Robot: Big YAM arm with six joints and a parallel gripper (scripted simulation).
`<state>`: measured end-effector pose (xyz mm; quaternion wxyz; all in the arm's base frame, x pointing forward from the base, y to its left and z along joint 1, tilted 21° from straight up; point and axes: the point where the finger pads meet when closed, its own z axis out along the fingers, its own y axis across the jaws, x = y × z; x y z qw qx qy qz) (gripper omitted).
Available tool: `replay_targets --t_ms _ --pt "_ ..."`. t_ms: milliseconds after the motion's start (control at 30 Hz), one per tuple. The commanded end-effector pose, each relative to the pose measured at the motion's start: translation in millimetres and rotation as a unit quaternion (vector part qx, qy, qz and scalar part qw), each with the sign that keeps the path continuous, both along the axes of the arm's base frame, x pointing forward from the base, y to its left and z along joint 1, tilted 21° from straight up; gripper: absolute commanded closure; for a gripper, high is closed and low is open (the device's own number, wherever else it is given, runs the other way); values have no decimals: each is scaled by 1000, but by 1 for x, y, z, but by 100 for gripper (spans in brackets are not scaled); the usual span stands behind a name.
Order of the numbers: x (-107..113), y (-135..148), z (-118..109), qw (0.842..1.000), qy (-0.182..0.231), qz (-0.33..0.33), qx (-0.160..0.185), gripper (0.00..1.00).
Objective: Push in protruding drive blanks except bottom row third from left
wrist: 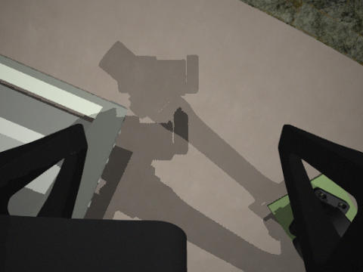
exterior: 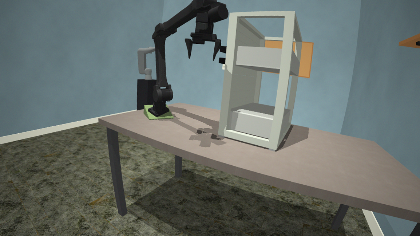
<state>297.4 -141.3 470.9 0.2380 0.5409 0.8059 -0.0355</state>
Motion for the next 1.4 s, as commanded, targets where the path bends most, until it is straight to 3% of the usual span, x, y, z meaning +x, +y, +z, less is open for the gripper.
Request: replay_targets --t_ms 0,533,1133,1367 --pt "2 -2 19 1000 -22 4 -10 0" --pt "15 -8 25 999 -34 14 -17 0" --pt "40 -10 48 994 -88 39 -52 0" --pt "51 -8 47 990 -107 57 -67 0"
